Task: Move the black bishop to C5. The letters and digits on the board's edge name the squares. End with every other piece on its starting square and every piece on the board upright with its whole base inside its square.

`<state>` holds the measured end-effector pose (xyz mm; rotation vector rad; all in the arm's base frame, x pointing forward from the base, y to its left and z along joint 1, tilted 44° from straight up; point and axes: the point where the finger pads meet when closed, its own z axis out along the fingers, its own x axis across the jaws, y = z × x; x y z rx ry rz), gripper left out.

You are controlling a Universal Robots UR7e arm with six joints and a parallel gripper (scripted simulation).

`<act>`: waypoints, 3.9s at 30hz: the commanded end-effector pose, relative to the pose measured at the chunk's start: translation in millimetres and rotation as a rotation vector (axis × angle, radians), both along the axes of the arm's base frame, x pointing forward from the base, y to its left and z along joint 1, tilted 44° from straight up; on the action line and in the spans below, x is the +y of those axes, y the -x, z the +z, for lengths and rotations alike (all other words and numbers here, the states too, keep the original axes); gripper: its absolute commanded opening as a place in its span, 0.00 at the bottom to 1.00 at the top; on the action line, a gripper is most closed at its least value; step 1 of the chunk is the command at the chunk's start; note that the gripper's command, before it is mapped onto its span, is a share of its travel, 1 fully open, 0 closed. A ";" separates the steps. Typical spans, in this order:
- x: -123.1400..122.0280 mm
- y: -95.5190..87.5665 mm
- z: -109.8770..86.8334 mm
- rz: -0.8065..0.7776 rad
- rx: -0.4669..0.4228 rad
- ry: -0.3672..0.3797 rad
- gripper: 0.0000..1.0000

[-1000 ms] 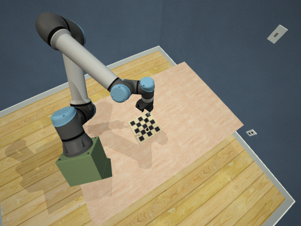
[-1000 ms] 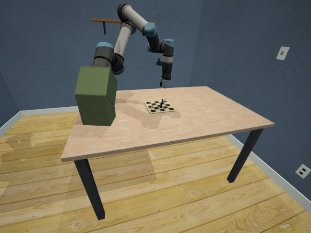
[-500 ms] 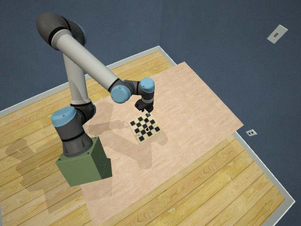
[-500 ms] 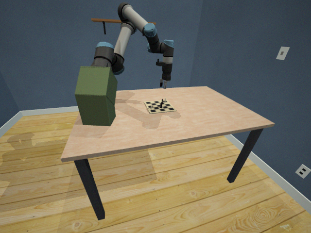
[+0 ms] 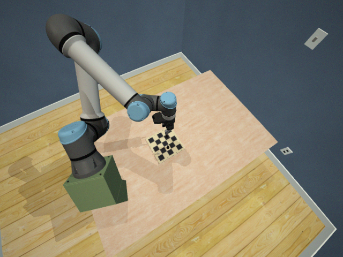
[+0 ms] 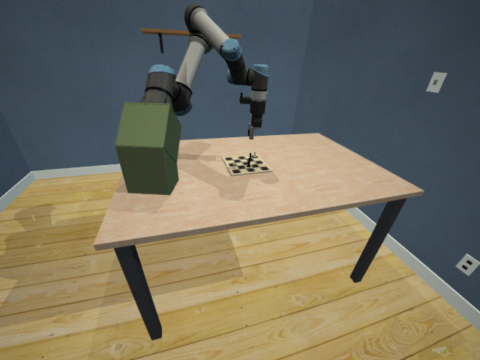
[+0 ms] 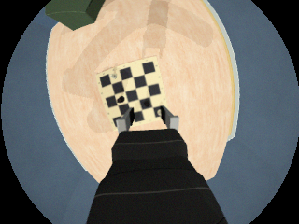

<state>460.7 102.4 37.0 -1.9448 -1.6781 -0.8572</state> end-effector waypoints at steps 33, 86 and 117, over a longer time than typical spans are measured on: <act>15.2 -10.0 -18.4 -0.718 0.676 -0.174 1.00; 16.9 -10.7 -20.3 -0.726 0.683 -0.176 0.73; 43.3 -17.6 -47.2 -0.726 0.683 -0.176 0.73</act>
